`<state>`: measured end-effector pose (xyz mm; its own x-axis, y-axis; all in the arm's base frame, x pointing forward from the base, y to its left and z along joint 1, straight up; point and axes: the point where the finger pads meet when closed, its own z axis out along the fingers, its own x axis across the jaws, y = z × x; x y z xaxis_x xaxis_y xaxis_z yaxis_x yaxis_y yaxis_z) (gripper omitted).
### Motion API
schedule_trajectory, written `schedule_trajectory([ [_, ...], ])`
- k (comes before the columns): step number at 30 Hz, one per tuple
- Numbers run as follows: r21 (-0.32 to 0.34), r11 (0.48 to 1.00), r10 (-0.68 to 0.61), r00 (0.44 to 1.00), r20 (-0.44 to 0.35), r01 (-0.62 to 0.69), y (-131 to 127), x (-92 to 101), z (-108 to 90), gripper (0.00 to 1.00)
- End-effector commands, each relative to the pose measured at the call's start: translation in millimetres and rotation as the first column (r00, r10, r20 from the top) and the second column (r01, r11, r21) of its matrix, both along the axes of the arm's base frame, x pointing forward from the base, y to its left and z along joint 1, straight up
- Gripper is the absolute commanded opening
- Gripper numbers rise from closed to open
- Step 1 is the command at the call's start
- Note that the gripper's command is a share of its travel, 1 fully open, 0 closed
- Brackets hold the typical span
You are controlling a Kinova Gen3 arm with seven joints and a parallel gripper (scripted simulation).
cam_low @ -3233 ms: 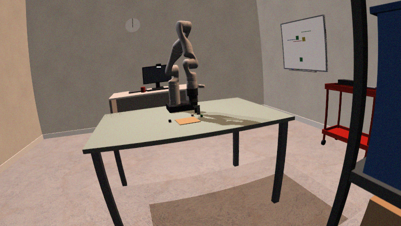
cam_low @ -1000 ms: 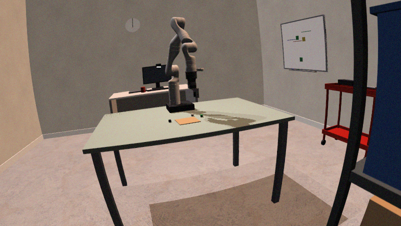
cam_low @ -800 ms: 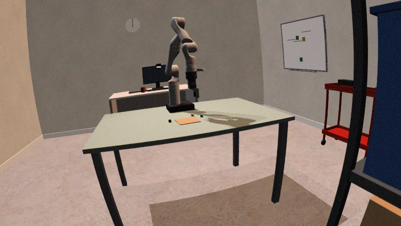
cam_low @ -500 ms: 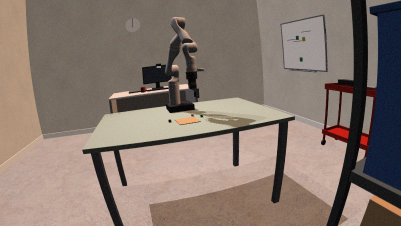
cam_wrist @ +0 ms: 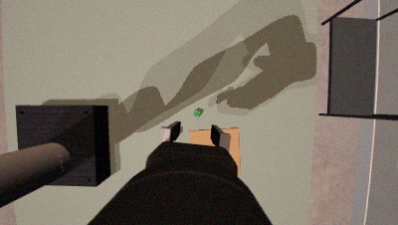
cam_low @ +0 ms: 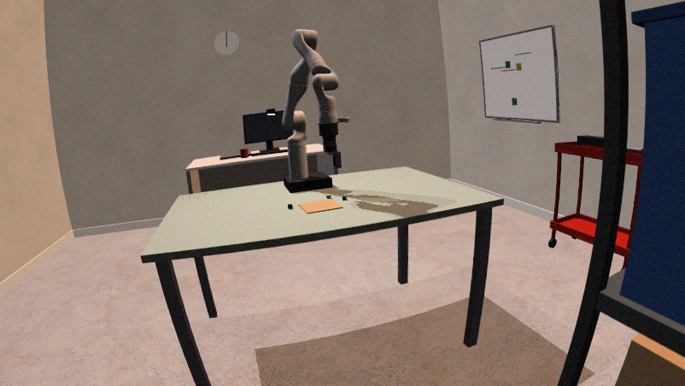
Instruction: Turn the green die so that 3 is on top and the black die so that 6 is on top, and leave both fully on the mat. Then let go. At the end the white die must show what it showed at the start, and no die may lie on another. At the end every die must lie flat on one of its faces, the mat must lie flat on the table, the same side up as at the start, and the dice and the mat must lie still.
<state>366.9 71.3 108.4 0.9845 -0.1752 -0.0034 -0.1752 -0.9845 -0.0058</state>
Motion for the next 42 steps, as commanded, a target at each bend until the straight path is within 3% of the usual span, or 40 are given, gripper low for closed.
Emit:
schedule_trajectory([
  [1, 0.0, 1.0, -0.032, 1.0, 0.001, 0.032, 3.5, 0.7, -0.9, 1.0],
  [42, 0.0, 0.978, -0.21, 0.978, 0.0, 0.21, 17.3, 2.8, -7.2, 1.0],
])
